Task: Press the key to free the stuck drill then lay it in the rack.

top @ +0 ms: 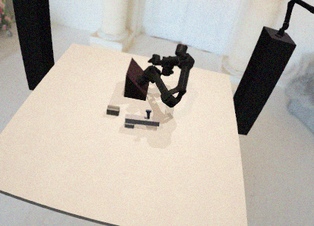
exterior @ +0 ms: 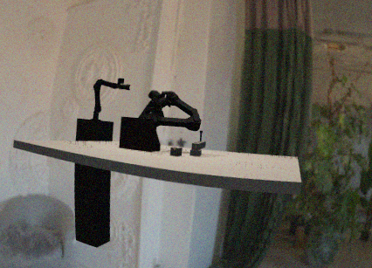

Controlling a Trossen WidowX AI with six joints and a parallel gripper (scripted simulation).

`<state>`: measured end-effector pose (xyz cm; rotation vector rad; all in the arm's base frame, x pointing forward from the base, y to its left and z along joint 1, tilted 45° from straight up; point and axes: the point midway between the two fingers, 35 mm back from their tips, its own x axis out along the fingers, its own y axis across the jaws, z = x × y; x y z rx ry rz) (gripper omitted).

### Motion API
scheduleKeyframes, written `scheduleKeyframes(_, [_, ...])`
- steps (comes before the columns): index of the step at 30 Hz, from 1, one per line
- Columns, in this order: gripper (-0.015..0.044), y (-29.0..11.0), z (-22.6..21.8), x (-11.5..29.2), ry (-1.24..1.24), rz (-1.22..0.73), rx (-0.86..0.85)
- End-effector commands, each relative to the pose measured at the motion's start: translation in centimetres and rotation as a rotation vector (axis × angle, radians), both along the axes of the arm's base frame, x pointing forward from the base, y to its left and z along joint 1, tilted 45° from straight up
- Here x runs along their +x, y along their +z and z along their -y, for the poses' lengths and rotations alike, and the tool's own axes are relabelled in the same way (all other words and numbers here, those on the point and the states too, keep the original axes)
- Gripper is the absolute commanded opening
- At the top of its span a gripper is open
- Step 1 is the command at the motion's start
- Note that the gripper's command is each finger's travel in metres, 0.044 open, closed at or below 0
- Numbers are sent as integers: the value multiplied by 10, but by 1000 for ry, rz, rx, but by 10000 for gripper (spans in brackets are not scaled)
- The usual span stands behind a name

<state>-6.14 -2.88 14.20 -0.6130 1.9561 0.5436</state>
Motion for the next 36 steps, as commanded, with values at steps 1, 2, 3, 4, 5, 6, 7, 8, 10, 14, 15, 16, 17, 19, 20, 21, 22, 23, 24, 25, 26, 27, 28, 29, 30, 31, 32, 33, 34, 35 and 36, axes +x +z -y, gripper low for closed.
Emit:
scheduleKeyframes(1, [374, 0, 0, 0, 0, 0, 0])
scheduleKeyframes(2, [348, 0, 0, 0, 0, 0, 0])
scheduleKeyframes(3, [321, 0, 0, 0, 0, 0, 0])
scheduleKeyframes(4, [295, 0, 0, 0, 0, 0, 0])
scheduleKeyframes(5, [269, 0, 0, 0, 0, 0, 0])
scheduleKeyframes(6, [243, 0, 0, 0, 0, 0, 0])
scheduleKeyframes(7, [216, 0, 0, 0, 0, 0, 0])
scheduleKeyframes(8, [190, 0, 0, 0, 0, 0, 0])
scheduleKeyframes(10, [138, 1, 4, 0, 40, 11, -2])
scheduleKeyframes(14, [33, 9, 26, 2, 274, 79, -10])
scheduleKeyframes(15, [6, 11, 33, 4, 335, 97, -10])
scheduleKeyframes(16, [0, 13, 39, 5, 396, 115, -10])
scheduleKeyframes(17, [0, 14, 45, 8, 456, 133, -9])
scheduleKeyframes(19, [0, 17, 57, 13, 576, 170, -6])
scheduleKeyframes(20, [0, 19, 63, 17, 636, 189, -3])
scheduleKeyframes(21, [0, 20, 69, 20, 696, 207, 0])
scheduleKeyframes(22, [0, 21, 75, 25, 753, 227, 4])
scheduleKeyframes(23, [0, 23, 81, 30, 809, 247, 8])
scheduleKeyframes(24, [0, 24, 86, 35, 863, 269, 14])
scheduleKeyframes(25, [0, 25, 92, 41, 916, 290, 20])
scheduleKeyframes(26, [0, 26, 97, 47, 969, 312, 27])
scheduleKeyframes(27, [0, 27, 101, 53, 1021, 333, 35])
scheduleKeyframes(28, [0, 28, 106, 60, 1074, 355, 43])
scheduleKeyframes(29, [0, 29, 110, 67, 1125, 377, 53])
scheduleKeyframes(30, [0, 29, 114, 75, 1177, 399, 64])
scheduleKeyframes(31, [0, 30, 118, 83, 1228, 420, 76])
scheduleKeyframes(32, [0, 30, 121, 92, 1278, 442, 89])
scheduleKeyframes(33, [0, 30, 123, 100, 1328, 464, 103])
scheduleKeyframes(34, [0, 31, 126, 109, 1378, 486, 118])
scheduleKeyframes(35, [0, 31, 127, 119, 1427, 507, 134])
scheduleKeyframes(36, [0, 30, 129, 128, 1475, 529, 151])
